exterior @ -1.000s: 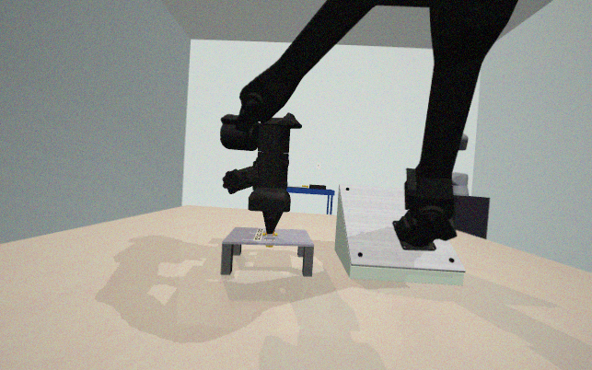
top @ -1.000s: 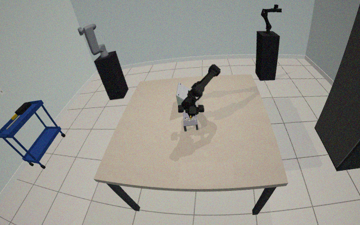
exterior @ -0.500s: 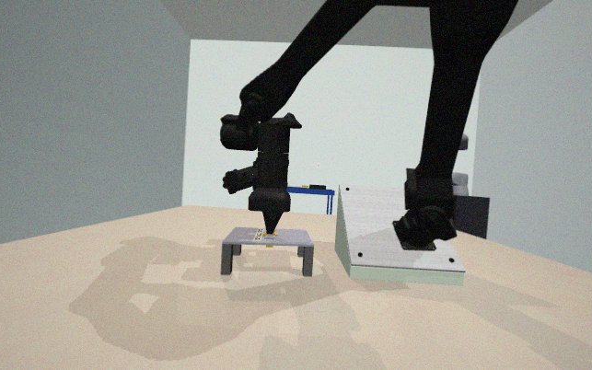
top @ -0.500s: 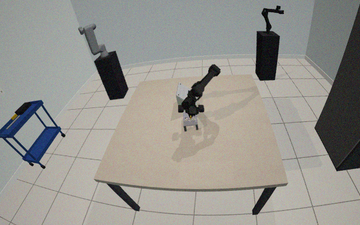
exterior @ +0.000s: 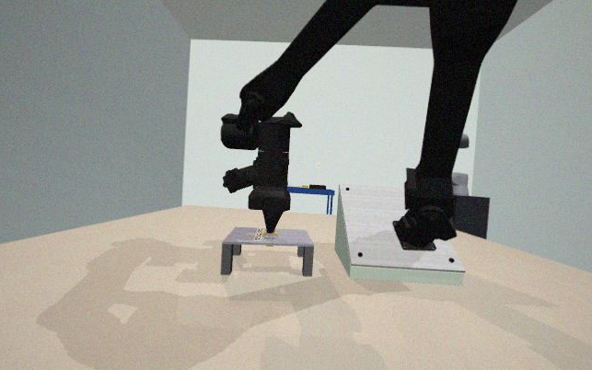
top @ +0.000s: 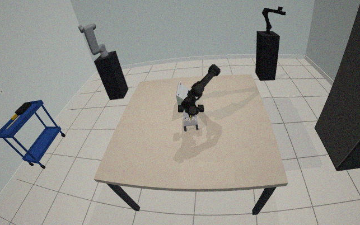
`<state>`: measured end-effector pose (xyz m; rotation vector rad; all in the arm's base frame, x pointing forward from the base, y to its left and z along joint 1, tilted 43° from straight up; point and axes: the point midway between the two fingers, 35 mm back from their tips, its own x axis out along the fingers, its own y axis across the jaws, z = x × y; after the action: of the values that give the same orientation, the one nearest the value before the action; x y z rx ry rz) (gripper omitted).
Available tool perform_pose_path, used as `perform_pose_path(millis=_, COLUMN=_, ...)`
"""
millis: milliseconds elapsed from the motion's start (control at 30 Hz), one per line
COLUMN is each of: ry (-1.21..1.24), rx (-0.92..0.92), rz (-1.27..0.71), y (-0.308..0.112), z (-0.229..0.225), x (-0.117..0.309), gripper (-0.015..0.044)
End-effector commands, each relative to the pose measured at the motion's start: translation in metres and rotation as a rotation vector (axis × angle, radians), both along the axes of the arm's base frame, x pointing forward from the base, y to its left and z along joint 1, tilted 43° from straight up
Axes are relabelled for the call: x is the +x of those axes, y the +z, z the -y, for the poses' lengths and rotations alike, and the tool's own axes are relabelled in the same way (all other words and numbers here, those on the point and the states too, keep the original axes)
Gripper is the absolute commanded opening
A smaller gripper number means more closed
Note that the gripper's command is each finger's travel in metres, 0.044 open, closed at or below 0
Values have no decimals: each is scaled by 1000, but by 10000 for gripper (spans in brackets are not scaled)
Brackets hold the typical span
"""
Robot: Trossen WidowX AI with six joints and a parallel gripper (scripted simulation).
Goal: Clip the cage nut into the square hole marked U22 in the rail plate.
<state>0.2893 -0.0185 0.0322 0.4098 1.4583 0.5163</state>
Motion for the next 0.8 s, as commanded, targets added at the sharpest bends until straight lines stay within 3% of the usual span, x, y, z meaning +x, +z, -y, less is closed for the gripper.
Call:
perform_pose_path(millis=0, ry=4, rx=20, rz=0, y=-1, z=0, x=0, gripper=23)
perform_pose_path(millis=767, ry=7, rx=63, rz=-1, y=-3, z=1, x=0, gripper=23)
